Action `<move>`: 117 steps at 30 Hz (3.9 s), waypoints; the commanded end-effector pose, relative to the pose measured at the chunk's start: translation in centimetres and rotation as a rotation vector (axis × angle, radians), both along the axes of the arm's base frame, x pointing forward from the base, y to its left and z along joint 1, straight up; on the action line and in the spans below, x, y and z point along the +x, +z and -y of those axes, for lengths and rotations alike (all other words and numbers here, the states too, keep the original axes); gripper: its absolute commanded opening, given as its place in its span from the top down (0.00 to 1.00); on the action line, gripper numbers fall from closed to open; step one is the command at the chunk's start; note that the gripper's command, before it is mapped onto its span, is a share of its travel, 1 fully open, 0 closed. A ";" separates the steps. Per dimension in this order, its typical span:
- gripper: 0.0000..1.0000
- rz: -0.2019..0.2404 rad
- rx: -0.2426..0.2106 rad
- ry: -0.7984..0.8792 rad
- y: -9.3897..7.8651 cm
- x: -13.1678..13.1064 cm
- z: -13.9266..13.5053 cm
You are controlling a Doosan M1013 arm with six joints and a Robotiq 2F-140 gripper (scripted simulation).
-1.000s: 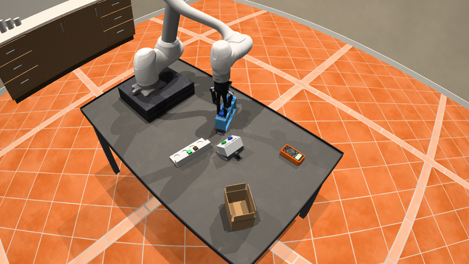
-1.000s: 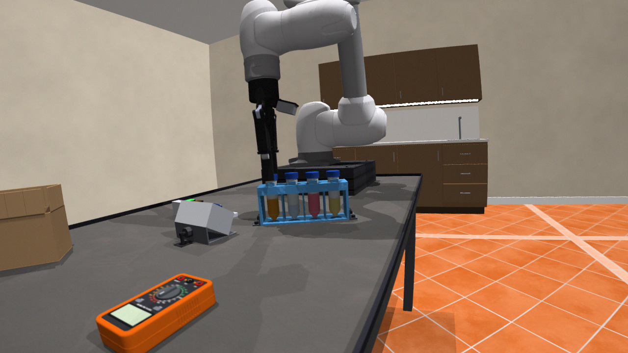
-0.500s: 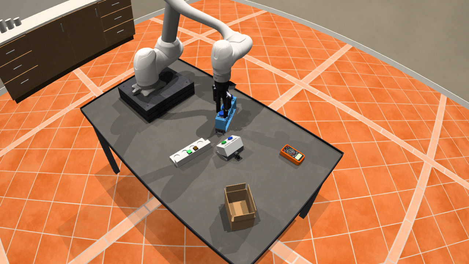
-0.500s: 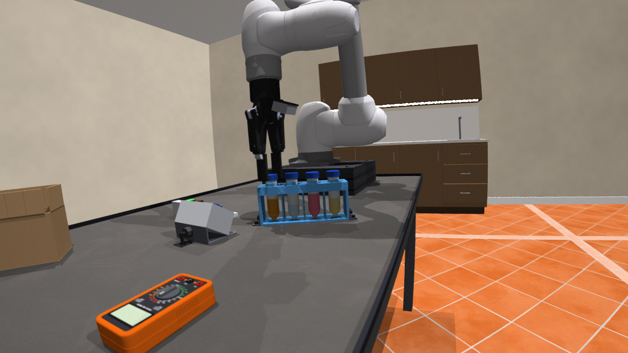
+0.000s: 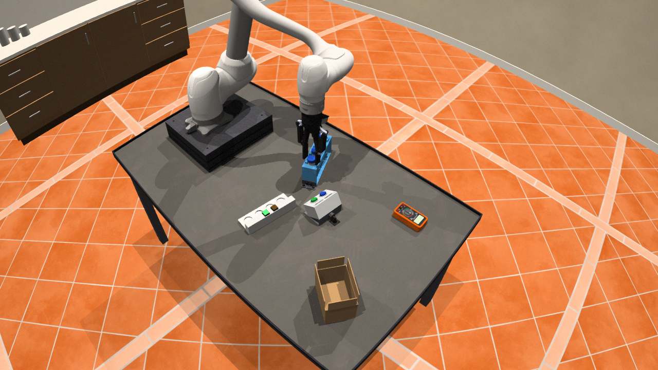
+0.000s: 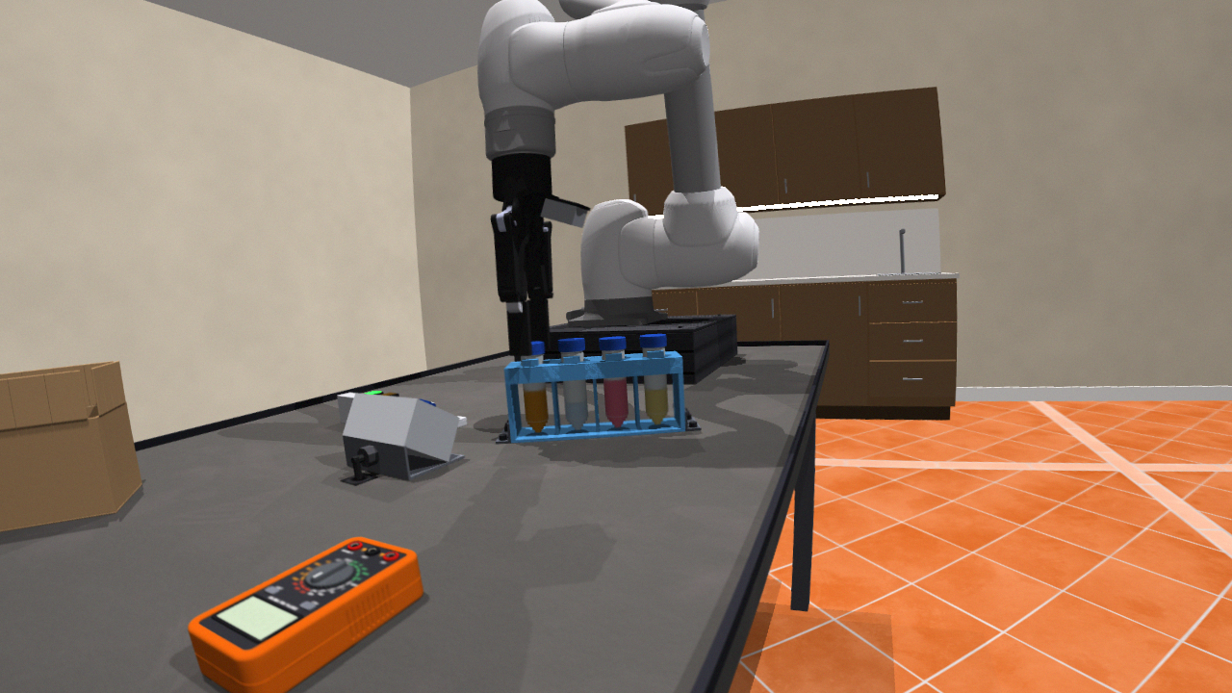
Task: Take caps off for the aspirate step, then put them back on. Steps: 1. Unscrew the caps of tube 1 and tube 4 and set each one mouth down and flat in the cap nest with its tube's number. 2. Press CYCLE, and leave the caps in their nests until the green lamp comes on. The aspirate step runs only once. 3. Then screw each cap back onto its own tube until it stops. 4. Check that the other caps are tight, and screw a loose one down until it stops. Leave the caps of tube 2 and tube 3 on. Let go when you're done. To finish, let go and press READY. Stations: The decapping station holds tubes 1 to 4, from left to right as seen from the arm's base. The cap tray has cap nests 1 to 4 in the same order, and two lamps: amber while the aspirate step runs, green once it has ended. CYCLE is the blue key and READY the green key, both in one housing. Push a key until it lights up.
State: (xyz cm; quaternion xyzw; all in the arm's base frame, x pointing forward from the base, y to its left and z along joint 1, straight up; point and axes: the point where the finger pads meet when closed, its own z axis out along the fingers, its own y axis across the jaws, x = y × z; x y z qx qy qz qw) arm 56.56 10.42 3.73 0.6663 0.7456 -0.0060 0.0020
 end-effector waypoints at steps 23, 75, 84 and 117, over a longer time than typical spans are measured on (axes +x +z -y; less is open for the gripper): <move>0.70 -0.004 0.019 0.831 0.1 0.1 0.0; 0.59 0.000 0.015 -0.132 0.0 0.1 0.0; 0.59 -0.002 0.016 0.472 0.0 0.1 0.0; 0.70 -0.002 0.017 0.294 0.0 0.1 0.0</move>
